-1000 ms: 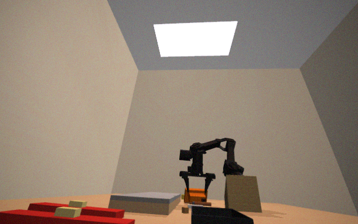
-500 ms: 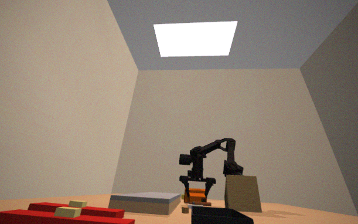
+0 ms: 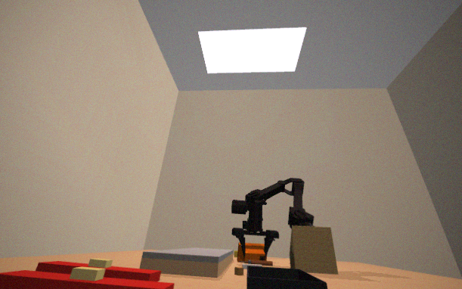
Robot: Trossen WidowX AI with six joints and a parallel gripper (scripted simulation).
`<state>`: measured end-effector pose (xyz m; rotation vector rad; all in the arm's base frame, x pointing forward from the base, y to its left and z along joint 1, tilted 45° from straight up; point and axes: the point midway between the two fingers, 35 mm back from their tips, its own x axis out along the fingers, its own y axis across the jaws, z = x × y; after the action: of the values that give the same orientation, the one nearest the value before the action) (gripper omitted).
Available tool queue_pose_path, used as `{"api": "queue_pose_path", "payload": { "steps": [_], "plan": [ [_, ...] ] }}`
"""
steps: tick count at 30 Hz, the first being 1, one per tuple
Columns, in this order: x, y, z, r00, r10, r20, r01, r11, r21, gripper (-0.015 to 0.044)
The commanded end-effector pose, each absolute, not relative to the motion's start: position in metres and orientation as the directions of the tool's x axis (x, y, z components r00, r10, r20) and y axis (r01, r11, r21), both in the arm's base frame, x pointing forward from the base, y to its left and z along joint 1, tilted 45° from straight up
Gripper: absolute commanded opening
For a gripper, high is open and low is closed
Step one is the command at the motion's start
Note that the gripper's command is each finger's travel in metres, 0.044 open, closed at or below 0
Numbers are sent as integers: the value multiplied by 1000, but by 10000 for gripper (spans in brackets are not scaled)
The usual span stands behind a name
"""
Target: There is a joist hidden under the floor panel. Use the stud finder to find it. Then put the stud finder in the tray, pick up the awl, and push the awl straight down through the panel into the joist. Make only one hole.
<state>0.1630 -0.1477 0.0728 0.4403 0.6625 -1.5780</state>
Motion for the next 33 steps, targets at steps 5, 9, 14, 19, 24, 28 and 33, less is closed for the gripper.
{"api": "queue_pose_path", "payload": {
  "steps": [5,9,14,19,24,28,33],
  "plan": [
    [163,-147,74,-123,-765,-632,987,-25,-162,235],
    [164,-143,76,-122,-763,-634,987,-24,-161,130],
    [165,-138,81,-122,-762,-636,987,-24,-161,0],
    [167,-134,85,-122,-761,-637,987,-23,-161,0],
    [168,-129,89,-122,-760,-638,987,-23,-161,0],
    [169,-125,93,-122,-760,-638,987,-23,-161,0],
    [169,-121,97,-122,-760,-638,987,-23,-161,0]
  ]
}}
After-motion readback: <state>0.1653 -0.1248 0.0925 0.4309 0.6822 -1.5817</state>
